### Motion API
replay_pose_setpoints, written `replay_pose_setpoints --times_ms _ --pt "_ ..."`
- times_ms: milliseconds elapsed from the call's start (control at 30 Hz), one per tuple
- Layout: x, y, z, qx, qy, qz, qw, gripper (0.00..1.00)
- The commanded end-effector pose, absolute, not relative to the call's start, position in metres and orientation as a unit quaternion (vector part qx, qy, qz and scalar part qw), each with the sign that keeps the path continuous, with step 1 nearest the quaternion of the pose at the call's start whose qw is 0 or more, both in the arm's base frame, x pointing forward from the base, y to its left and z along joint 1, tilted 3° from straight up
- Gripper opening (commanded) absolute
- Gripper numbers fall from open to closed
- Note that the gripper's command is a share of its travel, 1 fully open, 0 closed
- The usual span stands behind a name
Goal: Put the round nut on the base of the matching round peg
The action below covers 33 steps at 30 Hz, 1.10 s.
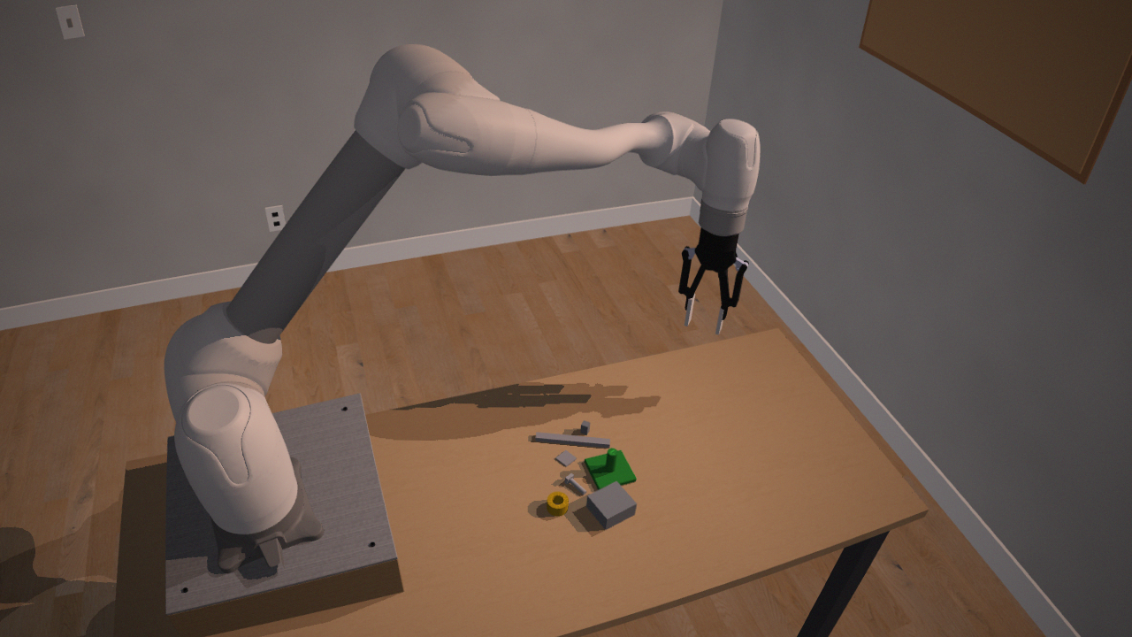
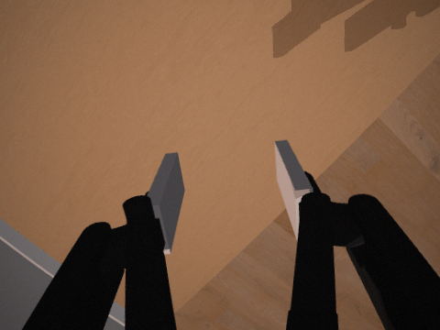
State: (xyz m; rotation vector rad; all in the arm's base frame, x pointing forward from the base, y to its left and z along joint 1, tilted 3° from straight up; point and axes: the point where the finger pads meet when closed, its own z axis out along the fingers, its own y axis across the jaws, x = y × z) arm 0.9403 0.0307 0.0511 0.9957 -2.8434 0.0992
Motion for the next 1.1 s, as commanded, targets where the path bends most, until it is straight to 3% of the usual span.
replay_pose_setpoints --times_ms 0,400,467,500,900,1067 --pt "0.908 0.000 0.048 0.276 -0.959 0.034 0.055 0.40" --pt "0.743 -0.088 0.024 -0.006 -0.999 0.027 0.035 0.40" --pt "0.743 -0.088 0.024 -0.006 -0.999 0.027 0.035 0.40" --pt "0.701 -0.104 0.018 -0.028 -0.999 0.027 0.033 0.40" --pt "0.526 -0.132 -0.008 -0.203 -0.979 0.021 0.023 0.40" --pt "0.513 -0.133 -0.010 -0.215 -0.976 0.021 0.022 0.40"
